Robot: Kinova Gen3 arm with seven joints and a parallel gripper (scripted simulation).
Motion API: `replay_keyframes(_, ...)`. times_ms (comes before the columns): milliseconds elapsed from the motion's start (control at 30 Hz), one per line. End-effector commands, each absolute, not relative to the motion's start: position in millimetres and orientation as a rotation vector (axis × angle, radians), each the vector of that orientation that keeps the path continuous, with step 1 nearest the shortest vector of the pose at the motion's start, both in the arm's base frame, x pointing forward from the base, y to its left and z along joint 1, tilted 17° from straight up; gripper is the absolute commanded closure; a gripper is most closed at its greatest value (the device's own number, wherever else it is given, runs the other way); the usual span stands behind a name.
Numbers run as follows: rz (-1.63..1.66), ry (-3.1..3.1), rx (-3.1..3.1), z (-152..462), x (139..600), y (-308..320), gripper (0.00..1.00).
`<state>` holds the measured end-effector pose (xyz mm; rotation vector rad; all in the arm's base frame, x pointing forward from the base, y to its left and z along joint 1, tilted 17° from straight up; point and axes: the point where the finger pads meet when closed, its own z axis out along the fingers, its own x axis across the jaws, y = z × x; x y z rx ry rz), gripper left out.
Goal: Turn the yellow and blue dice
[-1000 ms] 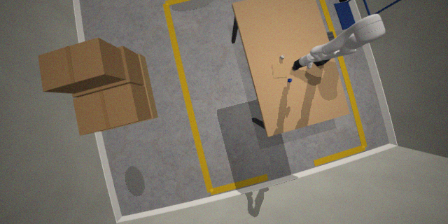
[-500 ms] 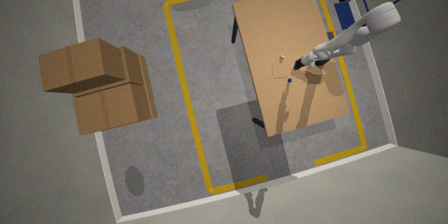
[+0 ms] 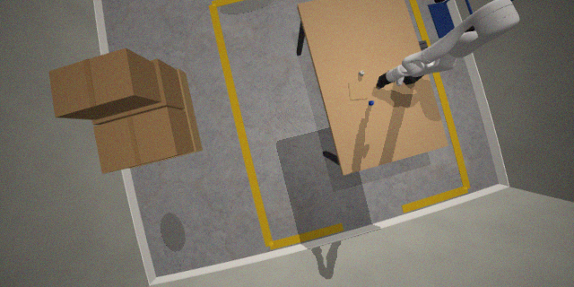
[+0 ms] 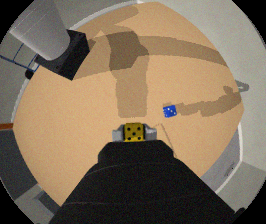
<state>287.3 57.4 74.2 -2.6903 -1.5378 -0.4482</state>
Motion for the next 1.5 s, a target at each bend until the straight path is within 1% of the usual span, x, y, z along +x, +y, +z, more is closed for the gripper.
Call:
replay_keyframes(0,-0.451,-1.53,-2.696,74.7,288.1,55.5,0.43)
replay_keyframes(433,-0.45,-1.52,-2.701,74.8,288.8,56.2,0.43)
replay_keyframes(667,-0.443,-1.415,-2.749,75.7,295.5,63.2,0.43)
replay_keyframes(967,-0.429,-1.165,-2.843,78.4,311.2,81.0,0.43)
replay_keyframes(1467,-0.388,-0.367,-2.986,91.5,355.8,147.6,0.43)
